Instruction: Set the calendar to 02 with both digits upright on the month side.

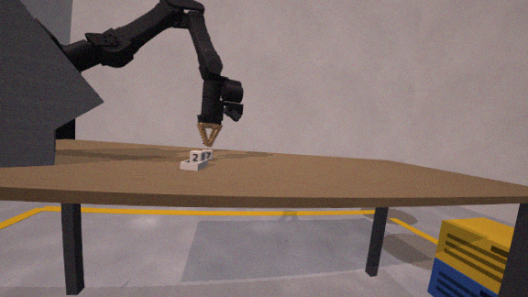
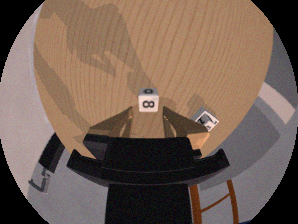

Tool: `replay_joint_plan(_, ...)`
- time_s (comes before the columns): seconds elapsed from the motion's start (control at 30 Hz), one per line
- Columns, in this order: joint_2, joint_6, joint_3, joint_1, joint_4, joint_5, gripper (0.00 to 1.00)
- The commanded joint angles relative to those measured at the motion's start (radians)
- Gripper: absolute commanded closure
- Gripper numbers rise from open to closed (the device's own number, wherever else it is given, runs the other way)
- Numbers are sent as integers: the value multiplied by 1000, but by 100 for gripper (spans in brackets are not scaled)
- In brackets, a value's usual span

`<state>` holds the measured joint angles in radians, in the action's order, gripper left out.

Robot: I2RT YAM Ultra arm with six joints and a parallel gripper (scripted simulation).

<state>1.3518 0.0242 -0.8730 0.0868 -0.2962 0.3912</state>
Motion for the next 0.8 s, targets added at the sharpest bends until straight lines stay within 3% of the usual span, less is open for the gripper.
replay_joint_plan(0.0,0,3,0,0,16,-4,55)
replay_joint_plan(0.77,12,7,1,4,29,-8,55)
